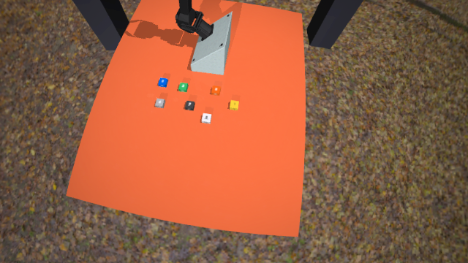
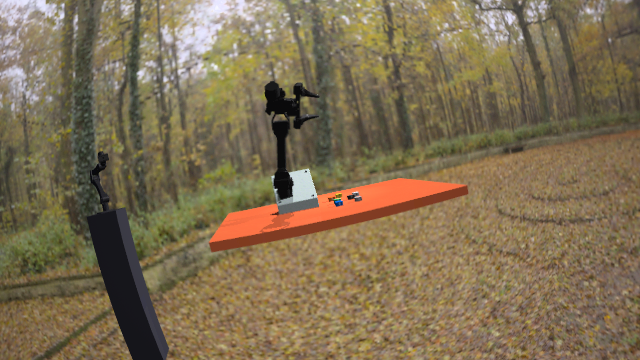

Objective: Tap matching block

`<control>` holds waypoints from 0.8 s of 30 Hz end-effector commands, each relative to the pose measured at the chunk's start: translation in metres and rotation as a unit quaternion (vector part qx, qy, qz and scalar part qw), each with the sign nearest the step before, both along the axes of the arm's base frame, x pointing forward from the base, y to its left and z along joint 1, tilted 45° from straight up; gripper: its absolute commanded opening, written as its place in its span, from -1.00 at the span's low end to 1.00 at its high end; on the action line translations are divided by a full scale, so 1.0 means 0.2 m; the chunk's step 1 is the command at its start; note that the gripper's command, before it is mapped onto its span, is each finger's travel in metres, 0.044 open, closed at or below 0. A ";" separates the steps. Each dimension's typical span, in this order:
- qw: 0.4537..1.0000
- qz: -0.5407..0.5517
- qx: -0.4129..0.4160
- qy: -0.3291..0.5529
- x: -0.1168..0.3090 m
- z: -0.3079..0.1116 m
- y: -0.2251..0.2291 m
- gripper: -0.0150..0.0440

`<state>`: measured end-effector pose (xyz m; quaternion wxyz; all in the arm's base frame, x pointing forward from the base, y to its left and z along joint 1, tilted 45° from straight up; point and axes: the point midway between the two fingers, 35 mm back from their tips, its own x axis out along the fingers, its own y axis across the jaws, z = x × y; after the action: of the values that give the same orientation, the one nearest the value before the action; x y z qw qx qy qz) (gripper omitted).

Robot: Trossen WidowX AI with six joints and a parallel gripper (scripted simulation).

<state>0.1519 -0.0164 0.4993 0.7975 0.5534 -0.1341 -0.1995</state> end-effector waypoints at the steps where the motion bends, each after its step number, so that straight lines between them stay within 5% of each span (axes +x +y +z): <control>1: 1.000 0.000 0.002 0.000 -0.01 0.00 -0.01 0.86; 11: 0.991 -0.010 0.100 0.093 -0.09 -0.31 -0.47 0.86; 24: 0.879 0.072 0.099 0.462 0.15 -1.09 -0.66 0.86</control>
<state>0.1734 -0.1511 0.3125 0.7241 0.5342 0.2290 -0.3714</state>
